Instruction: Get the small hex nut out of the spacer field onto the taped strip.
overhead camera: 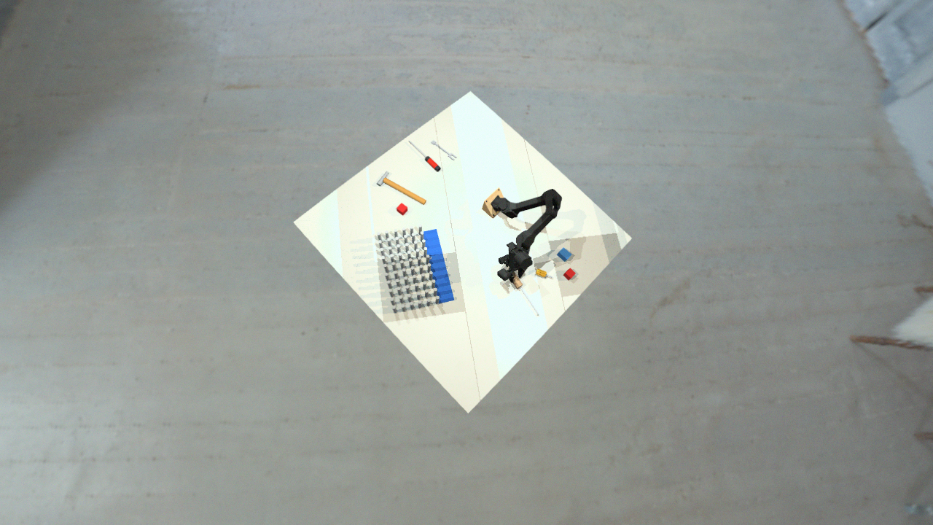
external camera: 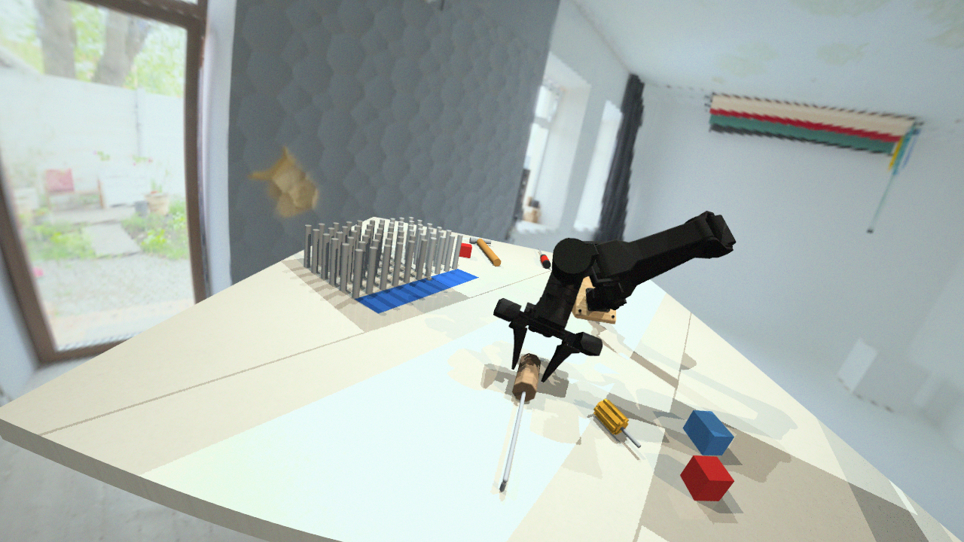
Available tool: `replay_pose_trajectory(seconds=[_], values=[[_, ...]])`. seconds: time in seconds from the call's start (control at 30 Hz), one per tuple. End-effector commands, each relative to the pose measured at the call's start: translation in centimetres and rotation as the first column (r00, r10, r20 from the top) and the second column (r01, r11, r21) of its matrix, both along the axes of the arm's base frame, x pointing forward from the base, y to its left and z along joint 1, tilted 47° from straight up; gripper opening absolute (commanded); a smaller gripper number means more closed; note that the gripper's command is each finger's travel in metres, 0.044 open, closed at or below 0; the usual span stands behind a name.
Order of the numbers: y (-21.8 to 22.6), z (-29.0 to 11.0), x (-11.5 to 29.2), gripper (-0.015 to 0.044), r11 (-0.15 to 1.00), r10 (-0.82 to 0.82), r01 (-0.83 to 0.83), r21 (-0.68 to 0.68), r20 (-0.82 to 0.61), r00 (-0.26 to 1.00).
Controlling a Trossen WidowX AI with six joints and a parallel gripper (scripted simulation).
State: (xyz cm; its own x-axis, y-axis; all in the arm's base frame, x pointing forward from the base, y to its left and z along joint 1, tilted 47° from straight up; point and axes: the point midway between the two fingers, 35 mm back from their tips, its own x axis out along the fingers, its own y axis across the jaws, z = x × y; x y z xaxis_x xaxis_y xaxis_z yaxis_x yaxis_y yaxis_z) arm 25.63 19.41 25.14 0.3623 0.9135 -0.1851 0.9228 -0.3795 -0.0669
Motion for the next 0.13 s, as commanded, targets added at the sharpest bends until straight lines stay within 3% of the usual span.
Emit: replay_pose_trajectory(seconds=[0.0, 0.1], values=[[0.01, 0.00, -0.01, 0.0341, 1.000, 0.001, -0.001, -0.001, 0.001, 1.000], [0.01, 0.00, -0.01, 0.0420, 1.000, 0.001, -0.001, -0.001, 0.001, 1.000]])
